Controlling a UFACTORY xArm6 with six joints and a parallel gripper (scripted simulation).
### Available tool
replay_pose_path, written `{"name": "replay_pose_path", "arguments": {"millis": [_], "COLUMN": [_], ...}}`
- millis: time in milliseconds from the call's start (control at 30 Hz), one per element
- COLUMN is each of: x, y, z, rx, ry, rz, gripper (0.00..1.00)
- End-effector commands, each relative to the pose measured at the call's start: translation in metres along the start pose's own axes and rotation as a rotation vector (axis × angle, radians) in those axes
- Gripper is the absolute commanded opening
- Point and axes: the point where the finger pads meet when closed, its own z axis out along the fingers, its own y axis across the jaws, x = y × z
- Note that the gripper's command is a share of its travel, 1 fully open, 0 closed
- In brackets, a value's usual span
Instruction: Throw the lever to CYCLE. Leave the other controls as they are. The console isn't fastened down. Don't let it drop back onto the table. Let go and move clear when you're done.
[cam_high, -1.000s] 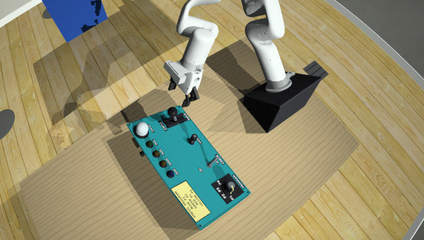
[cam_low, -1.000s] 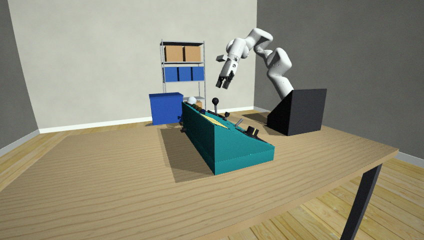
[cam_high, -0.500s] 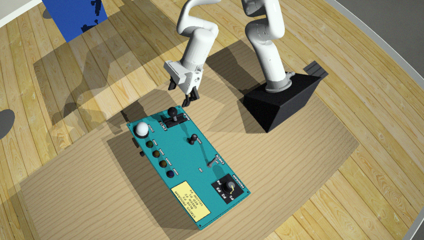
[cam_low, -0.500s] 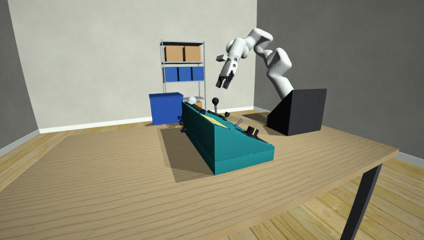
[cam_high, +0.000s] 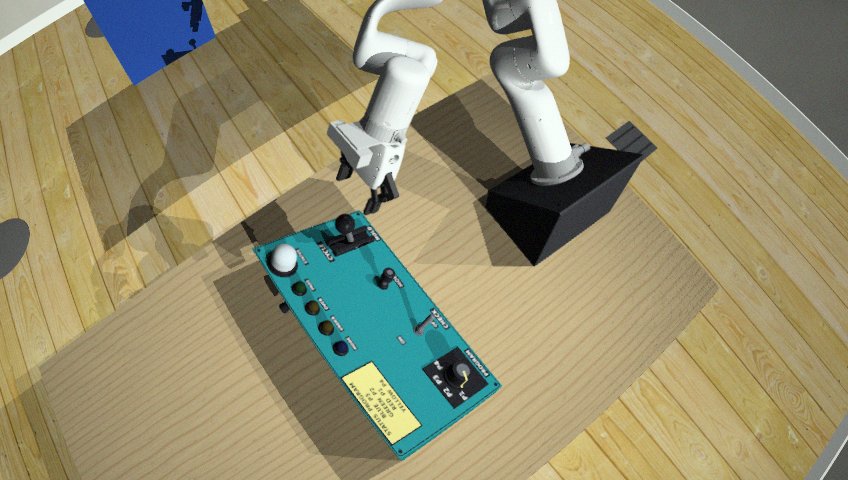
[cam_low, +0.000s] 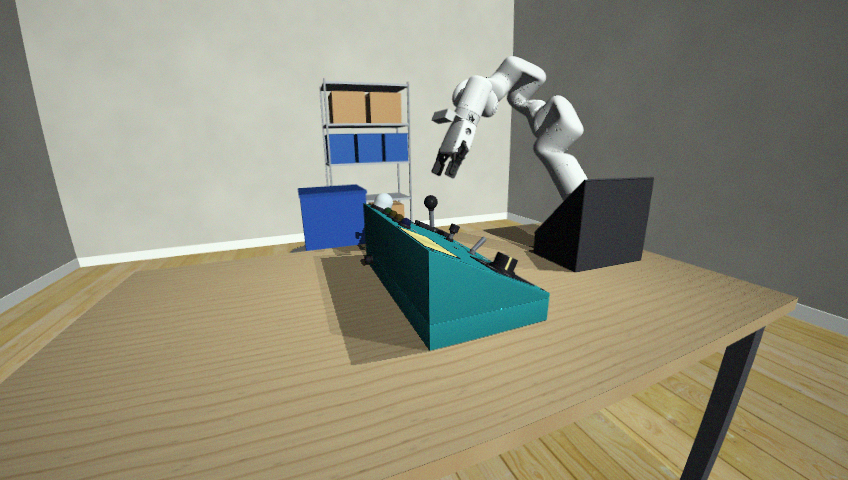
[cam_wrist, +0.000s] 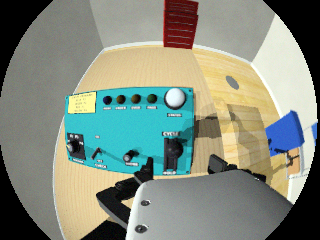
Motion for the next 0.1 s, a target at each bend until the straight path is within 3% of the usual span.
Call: {"name": "replay_pose_path", "arguments": {"millis": [0, 67], "x": [0.0013, 0.0013], "y": [0.0003, 0.0003], "z": [-0.0008, -0.0008], "rx": [0.000, 0.000], "ry": [0.003, 0.003], "rz": [0.001, 0.001], "gripper": [1.00, 1.00]}}
